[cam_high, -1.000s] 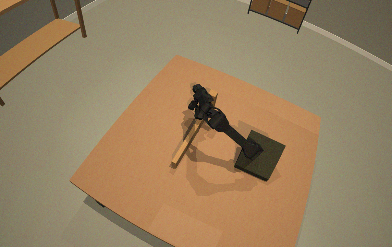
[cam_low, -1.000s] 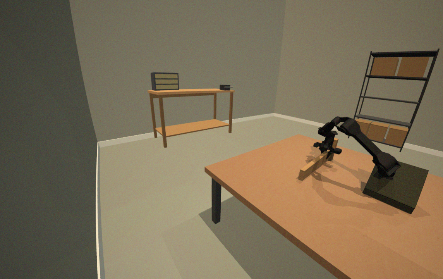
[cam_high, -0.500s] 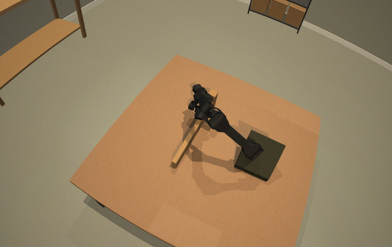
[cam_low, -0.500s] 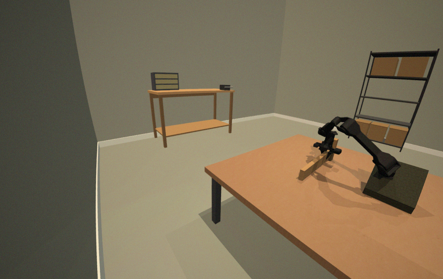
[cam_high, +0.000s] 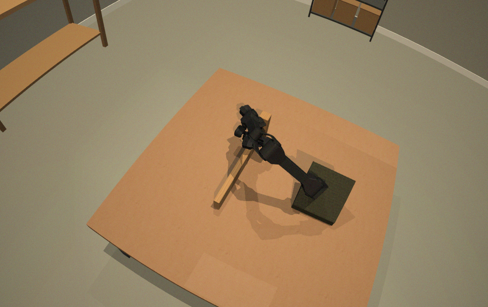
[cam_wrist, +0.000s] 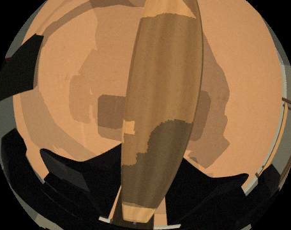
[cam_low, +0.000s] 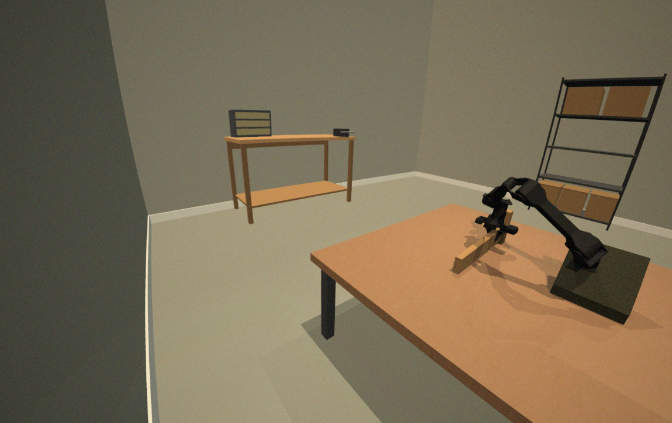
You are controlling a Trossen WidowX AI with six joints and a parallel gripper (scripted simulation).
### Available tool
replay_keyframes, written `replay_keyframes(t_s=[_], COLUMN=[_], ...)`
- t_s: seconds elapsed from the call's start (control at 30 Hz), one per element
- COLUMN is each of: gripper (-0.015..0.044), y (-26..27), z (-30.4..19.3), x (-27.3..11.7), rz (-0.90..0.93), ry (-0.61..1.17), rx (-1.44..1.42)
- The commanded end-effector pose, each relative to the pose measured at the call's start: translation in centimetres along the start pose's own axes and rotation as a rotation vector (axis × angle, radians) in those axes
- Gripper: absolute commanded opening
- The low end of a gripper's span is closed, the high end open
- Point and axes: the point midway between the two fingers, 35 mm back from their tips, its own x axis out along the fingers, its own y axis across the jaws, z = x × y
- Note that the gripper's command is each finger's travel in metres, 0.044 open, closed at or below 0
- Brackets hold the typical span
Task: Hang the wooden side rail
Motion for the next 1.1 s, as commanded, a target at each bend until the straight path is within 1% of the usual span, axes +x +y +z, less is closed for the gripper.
replay_keyframes(t_s=[0.0, 1.07], gripper=[0.0000, 0.0000], y=[-0.02, -0.02], z=[-0.30, -0.30], x=[-0.24, 0.29], rz=[-0.008, -0.008], ry=[0.006, 0.006], rx=[0.006, 0.006])
